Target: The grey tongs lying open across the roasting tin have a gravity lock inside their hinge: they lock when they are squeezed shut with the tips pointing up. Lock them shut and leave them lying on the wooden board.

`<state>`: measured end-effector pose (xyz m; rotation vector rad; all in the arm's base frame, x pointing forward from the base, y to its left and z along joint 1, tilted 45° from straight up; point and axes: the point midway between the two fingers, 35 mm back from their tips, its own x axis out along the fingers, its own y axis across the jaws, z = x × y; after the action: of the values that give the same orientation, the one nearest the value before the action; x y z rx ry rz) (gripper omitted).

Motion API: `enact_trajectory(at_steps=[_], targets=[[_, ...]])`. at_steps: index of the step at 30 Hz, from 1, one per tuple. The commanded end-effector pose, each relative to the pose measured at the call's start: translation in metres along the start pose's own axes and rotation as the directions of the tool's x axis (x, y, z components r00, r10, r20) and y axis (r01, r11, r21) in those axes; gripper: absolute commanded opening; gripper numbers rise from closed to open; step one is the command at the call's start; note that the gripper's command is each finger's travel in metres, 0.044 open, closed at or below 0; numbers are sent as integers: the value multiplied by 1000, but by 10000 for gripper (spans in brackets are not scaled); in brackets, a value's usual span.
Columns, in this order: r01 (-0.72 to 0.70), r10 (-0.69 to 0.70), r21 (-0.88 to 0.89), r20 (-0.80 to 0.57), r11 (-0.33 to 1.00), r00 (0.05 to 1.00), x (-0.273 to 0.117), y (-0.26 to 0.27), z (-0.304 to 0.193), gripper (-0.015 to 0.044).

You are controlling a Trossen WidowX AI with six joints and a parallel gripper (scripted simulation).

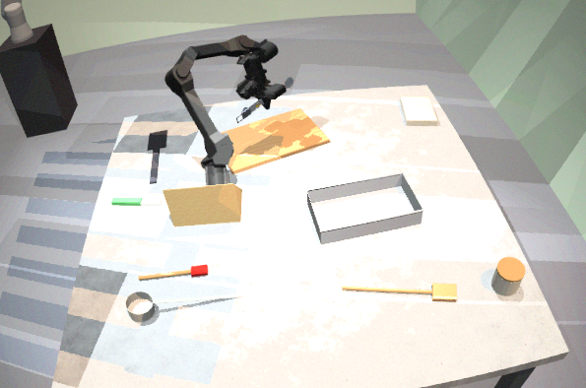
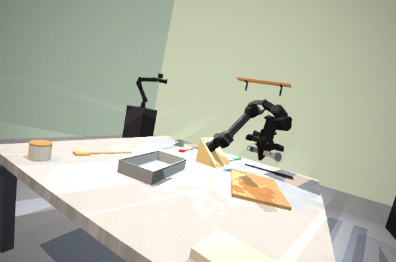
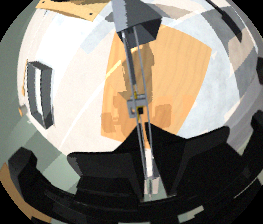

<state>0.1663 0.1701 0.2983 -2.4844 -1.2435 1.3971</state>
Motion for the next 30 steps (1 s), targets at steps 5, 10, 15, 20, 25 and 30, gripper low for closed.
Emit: enact_trajectory(at_steps=[5, 10, 15, 20, 25, 30], targets=[[93, -101, 104, 81, 990, 992, -13, -3, -4, -150], [139, -158, 165, 103, 976, 982, -20, -4, -8, -150], [139, -158, 165, 103, 976, 982, -20, -4, -8, -150], [139, -157, 165, 104, 977, 982, -18, -4, -8, -150], [138, -156, 164, 107, 977, 982, -10, -4, -9, -150], [136, -155, 163, 109, 977, 982, -2, -4, -9, -150]])
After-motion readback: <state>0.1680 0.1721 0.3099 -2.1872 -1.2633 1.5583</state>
